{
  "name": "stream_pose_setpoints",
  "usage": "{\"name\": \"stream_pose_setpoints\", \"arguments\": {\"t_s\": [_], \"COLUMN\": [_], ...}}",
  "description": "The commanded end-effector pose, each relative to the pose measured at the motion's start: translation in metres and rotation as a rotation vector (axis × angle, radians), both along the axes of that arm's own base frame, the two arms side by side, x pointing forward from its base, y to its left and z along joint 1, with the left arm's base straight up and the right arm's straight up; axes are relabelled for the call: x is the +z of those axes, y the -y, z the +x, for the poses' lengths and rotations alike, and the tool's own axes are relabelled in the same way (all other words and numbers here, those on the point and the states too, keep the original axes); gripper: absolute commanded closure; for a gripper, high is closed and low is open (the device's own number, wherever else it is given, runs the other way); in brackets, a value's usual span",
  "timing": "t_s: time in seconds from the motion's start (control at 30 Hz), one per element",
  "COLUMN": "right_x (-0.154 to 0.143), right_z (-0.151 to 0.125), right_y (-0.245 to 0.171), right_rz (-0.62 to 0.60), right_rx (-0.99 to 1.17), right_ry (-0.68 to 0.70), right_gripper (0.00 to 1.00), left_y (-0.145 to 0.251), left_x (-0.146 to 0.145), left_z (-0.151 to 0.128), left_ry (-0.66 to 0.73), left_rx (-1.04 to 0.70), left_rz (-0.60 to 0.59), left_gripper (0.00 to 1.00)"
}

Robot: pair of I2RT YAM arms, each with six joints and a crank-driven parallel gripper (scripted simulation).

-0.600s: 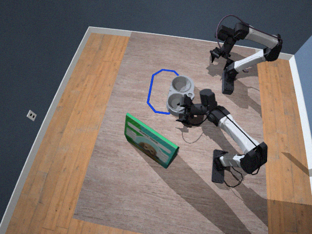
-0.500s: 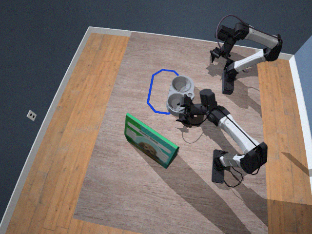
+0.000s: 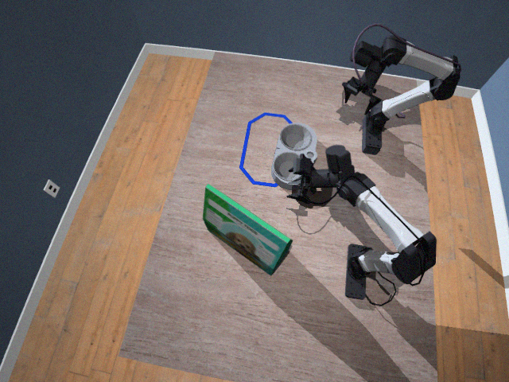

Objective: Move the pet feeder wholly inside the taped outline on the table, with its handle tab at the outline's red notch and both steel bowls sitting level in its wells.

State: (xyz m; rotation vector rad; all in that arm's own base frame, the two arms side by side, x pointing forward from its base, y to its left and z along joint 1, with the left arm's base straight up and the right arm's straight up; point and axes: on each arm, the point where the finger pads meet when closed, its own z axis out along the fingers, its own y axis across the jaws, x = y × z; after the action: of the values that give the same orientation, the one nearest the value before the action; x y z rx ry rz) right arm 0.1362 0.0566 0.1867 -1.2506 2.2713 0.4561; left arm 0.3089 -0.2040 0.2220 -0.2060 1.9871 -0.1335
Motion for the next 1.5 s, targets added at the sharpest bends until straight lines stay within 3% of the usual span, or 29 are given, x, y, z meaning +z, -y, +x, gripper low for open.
{"name": "stream_pose_setpoints", "arguments": {"t_s": [0.0,0.2,0.43,0.5,0.93,1.23,1.47], "right_x": [0.003,-0.004,-0.031,-0.031,-0.094,-0.128,-0.151], "right_z": [0.005,0.032,0.061,0.061,0.116,0.122,0.113], "right_y": [0.0,-0.006,-0.034,-0.034,-0.098,-0.115,-0.117], "right_rz": [0.0,0.019,0.074,0.074,0.196,0.192,0.146], "right_rx": [-0.012,-0.127,-0.223,-0.223,-0.407,-0.441,-0.423], "right_ry": [0.023,0.082,0.147,0.147,0.265,0.253,0.205], "right_gripper": [0.0,0.0,0.0,0.0,0.0,0.0,0.0], "left_y": [0.004,0.019,0.025,0.025,0.023,0.018,0.016], "left_x": [0.007,0.009,0.026,0.026,0.041,0.038,0.035], "left_z": [0.001,-0.019,-0.073,-0.073,-0.172,-0.193,-0.191], "left_ry": [0.012,-0.002,0.088,0.088,0.425,0.524,0.506], "left_rx": [-0.016,-0.233,-0.589,-0.589,-1.133,-1.222,-1.205], "left_rz": [-0.015,-0.038,-0.084,-0.084,-0.086,-0.078,-0.079], "left_gripper": [0.0,0.0,0.0,0.0,0.0,0.0,0.0]}}
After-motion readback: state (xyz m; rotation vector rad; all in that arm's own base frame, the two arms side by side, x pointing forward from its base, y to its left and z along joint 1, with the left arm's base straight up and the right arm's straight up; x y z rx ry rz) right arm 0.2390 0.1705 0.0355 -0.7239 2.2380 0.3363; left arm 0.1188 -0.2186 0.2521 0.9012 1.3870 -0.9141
